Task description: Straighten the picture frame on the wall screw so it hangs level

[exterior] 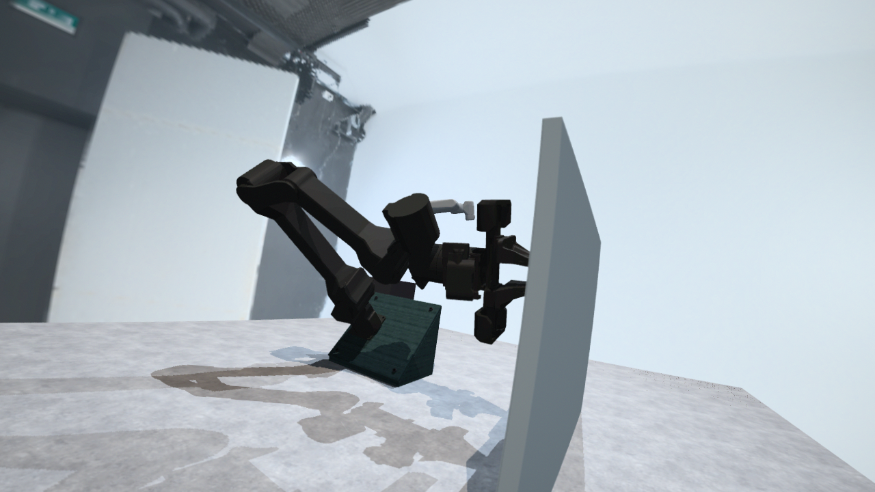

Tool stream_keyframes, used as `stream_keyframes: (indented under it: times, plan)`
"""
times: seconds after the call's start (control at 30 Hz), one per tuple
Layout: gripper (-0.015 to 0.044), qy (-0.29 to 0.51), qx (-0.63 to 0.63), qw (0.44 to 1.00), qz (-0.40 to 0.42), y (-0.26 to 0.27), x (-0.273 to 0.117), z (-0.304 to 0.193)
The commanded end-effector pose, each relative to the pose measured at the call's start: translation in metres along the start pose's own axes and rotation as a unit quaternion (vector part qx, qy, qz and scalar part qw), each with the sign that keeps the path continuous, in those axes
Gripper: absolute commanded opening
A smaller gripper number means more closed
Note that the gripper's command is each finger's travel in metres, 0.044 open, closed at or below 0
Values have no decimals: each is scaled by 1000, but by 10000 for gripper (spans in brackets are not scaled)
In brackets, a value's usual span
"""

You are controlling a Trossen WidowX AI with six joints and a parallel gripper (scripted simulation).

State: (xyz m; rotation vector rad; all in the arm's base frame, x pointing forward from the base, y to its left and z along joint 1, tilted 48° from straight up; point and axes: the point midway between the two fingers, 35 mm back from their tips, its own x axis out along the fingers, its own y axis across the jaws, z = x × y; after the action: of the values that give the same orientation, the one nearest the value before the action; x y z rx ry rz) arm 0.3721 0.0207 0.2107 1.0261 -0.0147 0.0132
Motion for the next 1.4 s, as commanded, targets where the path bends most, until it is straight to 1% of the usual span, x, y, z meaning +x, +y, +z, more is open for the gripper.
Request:
stream_keyframes:
  times: [0.0,1.37]
  plan:
    - [0,3,2,1000,6,3,0,-2]
    - [0,3,2,1000,6,-2,0,-2]
